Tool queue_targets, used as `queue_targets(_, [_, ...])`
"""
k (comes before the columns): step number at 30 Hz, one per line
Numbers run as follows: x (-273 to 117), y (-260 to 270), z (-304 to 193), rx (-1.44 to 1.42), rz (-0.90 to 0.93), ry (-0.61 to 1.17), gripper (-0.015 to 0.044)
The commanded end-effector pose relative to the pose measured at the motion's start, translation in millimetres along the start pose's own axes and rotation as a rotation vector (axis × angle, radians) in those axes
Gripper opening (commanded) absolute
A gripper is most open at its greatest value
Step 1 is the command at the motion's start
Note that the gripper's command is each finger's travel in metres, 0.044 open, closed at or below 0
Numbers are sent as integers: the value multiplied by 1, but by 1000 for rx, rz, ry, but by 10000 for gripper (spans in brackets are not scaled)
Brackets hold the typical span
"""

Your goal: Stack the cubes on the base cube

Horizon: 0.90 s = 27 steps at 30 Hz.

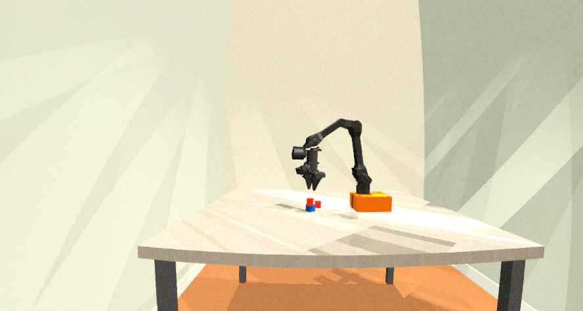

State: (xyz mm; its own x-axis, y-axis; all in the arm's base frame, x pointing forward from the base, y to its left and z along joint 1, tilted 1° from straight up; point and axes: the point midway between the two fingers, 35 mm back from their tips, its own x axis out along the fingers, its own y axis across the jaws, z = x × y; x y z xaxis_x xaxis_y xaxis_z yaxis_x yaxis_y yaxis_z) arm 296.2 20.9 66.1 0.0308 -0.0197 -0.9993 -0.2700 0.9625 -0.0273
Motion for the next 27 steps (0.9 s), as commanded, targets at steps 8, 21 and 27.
queue_targets(8, [-7, -20, -23, 691, -5, 13, 265])
queue_targets(21, [-17, -39, -49, 1509, -14, 11, 265])
queue_targets(27, [-22, -47, -62, 1886, -18, 9, 265])
